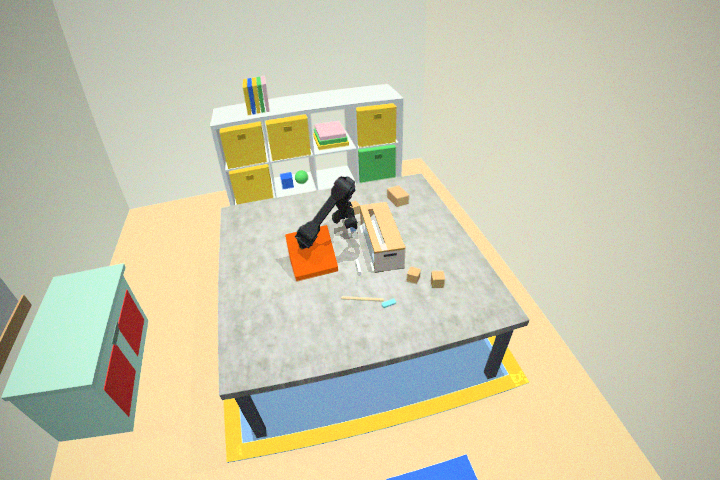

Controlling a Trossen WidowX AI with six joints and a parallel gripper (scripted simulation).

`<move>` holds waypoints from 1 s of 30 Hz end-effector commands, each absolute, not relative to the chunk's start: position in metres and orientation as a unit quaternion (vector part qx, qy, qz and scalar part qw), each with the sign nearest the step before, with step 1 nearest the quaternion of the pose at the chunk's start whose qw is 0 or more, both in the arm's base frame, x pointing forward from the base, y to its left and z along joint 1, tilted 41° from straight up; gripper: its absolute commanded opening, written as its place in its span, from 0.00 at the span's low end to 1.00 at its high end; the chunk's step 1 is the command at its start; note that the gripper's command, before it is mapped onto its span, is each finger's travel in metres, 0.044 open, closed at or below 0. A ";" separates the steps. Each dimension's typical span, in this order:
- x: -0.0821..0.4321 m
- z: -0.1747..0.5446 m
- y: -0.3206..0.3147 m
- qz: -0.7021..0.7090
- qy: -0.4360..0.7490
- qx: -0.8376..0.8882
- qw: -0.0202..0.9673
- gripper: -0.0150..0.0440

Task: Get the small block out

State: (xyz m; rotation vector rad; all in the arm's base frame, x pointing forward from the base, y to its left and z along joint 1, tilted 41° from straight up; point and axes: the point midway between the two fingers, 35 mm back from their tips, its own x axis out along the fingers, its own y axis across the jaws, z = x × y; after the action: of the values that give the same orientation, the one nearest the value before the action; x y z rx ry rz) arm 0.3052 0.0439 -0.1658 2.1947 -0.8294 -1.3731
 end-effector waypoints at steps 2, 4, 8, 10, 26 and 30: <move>0.302 -0.172 0.036 -0.496 -0.300 0.786 0.215 0.74; 0.301 -0.174 0.034 -0.496 -0.300 0.786 0.215 0.74; 0.301 -0.175 0.033 -0.495 -0.300 0.786 0.215 0.65; 0.301 -0.175 0.033 -0.495 -0.300 0.786 0.215 0.56; 0.308 -0.152 0.056 -0.489 -0.299 0.793 0.205 0.25; 0.307 -0.137 0.067 -0.493 -0.299 0.789 0.209 0.25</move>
State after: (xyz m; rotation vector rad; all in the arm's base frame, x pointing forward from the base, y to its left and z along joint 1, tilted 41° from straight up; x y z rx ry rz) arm 0.3060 0.0570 -0.1486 2.1934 -0.8344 -1.3696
